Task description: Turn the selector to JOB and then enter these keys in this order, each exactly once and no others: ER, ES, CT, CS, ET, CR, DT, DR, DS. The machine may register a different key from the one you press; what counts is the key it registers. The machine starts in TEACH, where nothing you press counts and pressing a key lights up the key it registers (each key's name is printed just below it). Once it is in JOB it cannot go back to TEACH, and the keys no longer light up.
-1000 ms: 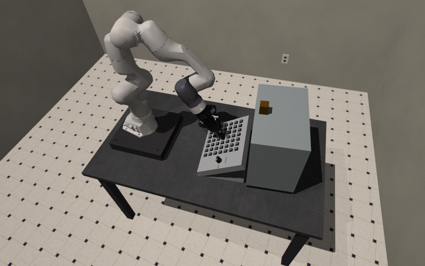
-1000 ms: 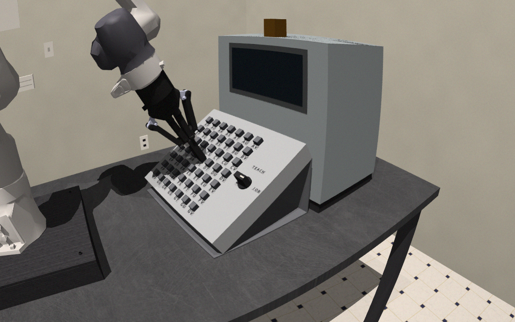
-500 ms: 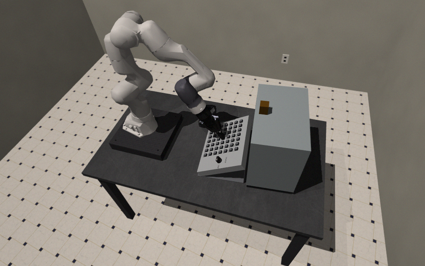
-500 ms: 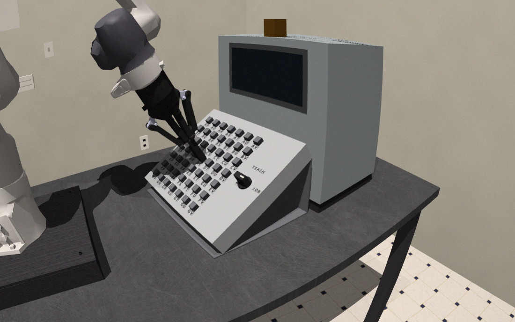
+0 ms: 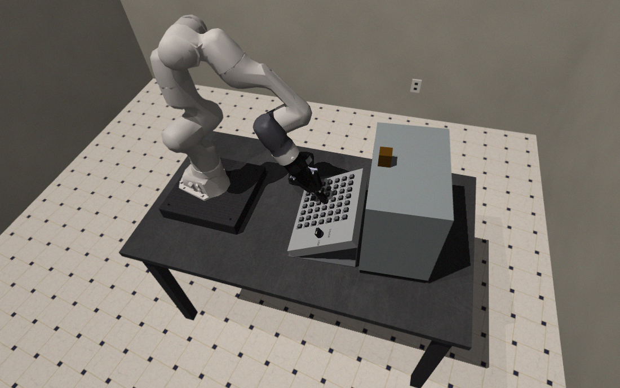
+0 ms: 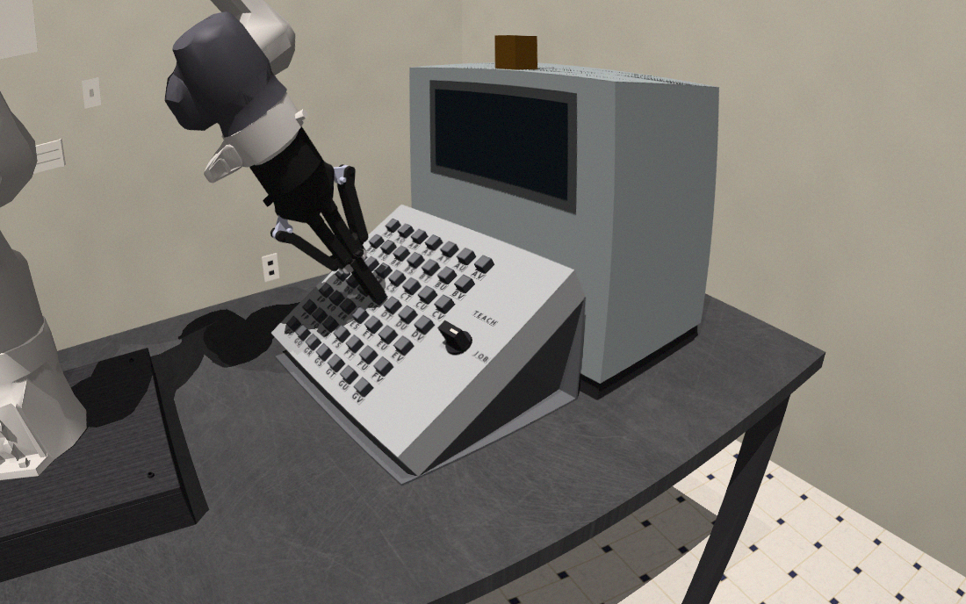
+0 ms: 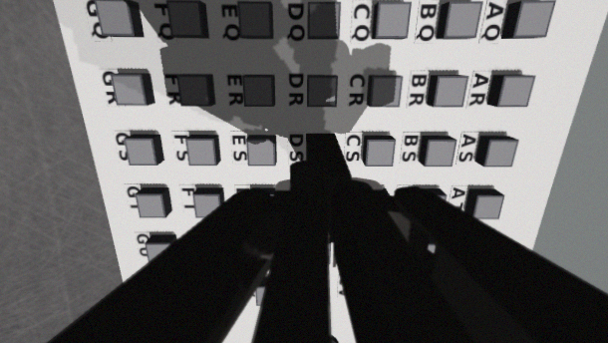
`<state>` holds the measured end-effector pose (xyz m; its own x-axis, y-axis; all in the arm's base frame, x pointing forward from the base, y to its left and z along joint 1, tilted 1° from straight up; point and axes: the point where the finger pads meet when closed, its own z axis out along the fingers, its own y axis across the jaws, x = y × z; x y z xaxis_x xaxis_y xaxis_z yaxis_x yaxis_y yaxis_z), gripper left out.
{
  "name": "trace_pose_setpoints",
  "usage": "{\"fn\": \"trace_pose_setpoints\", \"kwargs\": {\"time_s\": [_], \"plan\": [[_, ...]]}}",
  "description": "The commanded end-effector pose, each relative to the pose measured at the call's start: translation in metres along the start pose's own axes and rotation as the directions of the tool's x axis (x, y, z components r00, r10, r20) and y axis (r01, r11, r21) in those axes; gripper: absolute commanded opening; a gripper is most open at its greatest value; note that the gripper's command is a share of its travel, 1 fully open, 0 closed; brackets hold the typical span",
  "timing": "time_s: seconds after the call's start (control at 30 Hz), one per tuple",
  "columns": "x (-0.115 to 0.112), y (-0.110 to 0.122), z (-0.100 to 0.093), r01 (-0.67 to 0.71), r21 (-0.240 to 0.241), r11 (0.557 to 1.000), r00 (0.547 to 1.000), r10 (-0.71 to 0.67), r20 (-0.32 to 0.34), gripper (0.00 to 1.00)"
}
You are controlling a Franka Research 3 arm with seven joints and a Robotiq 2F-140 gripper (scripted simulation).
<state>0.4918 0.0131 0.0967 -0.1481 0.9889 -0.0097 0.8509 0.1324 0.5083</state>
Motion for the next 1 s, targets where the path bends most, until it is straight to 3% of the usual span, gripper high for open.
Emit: {"fn": "trace_pose_setpoints", "kwargs": {"time_s": [0.0, 0.37, 0.97], "plan": [[0.001, 0.001, -0.004, -0.014, 0.004, 1.0, 1.0, 0.014, -0.004, 0.1], [0.001, 0.001, -0.02, -0.014, 0.003, 1.0, 1.0, 0.015, -0.004, 0.1], [0.008, 0.007, -0.027, -0.014, 0.004, 1.0, 1.0, 0.014, -0.003, 0.1]]}}
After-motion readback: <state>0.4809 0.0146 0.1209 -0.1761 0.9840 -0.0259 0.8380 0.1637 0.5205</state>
